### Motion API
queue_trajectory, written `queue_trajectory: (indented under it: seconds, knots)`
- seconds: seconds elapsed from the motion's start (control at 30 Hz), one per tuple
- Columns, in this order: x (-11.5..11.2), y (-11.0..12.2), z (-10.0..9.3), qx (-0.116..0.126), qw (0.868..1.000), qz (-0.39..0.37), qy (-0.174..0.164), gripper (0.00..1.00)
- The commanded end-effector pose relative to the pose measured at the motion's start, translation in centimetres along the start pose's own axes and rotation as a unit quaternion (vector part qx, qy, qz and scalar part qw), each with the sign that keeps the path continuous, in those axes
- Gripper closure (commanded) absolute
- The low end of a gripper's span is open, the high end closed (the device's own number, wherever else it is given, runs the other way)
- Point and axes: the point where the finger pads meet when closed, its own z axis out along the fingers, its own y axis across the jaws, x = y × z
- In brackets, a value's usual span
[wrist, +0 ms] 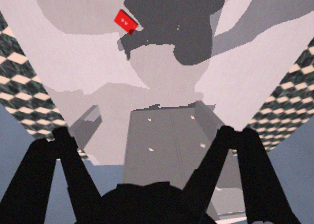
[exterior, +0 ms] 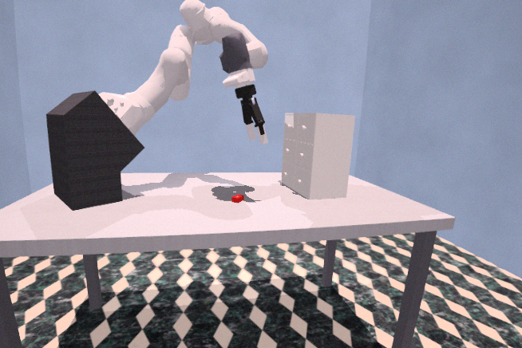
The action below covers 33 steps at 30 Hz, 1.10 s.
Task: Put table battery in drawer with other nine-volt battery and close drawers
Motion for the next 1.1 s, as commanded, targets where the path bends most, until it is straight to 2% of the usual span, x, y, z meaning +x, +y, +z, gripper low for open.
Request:
queue_trajectory:
  seconds: [0.0,0.03,0.07,0.7,0.73,1.07]
  knots:
    - [0.2,-0.1,0.0,0.001,1.000,-0.006,0.000,0.00]
    - [0.2,-0.1,0.0,0.001,1.000,-0.006,0.000,0.00]
    - [-0.2,0.0,0.6,-0.001,1.000,-0.007,-0.019,0.00]
    - [-0.2,0.0,0.6,-0.001,1.000,-0.007,-0.019,0.00]
    - [-0.5,0.0,1.1,-0.001,0.999,-0.007,-0.038,0.00]
    - [-0.5,0.0,1.1,-0.001,0.999,-0.007,-0.038,0.00]
